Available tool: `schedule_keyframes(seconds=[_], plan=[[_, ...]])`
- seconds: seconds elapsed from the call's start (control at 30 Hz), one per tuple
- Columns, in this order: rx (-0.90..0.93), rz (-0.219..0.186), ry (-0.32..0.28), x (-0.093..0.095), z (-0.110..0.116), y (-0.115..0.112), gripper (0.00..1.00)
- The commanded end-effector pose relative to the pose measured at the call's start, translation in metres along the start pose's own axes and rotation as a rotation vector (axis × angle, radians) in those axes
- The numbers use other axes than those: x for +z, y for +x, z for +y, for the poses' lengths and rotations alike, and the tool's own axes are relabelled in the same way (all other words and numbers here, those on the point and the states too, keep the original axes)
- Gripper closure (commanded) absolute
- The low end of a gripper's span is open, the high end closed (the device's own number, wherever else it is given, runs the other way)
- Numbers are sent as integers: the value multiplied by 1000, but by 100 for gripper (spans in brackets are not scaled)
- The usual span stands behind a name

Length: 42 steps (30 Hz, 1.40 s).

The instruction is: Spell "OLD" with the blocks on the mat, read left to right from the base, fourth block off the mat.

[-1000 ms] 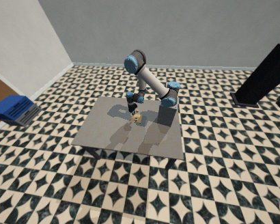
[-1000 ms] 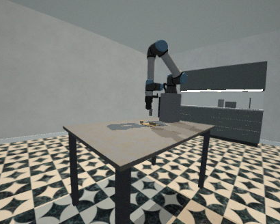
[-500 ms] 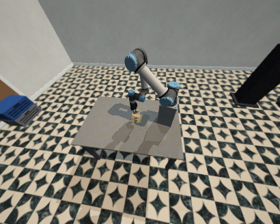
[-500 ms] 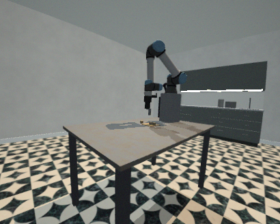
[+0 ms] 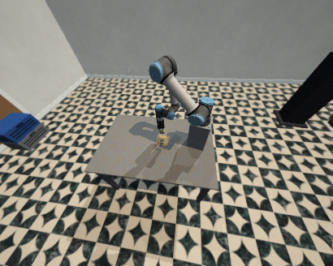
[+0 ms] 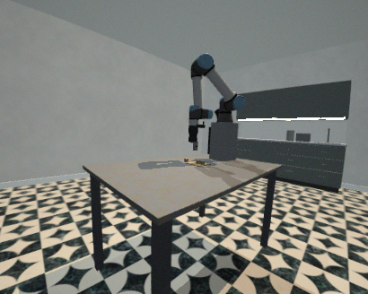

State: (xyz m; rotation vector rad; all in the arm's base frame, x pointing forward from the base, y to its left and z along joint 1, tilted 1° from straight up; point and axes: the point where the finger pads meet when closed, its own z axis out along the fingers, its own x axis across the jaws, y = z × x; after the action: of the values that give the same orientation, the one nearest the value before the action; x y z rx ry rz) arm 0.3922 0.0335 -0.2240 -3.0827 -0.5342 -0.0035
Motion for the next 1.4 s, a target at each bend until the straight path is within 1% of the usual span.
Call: schedule_keyframes(seconds=[0.0,0.4,1.03,1.2,1.37], plan=[[109,1,-1,-1,6,-4,51],[186,1,0,-2,10,-8,51],[190,1,0,-2,11,-8,51],[190,1,-1,0,11,-8,51],[190,1,-1,10,11,-8,51]])
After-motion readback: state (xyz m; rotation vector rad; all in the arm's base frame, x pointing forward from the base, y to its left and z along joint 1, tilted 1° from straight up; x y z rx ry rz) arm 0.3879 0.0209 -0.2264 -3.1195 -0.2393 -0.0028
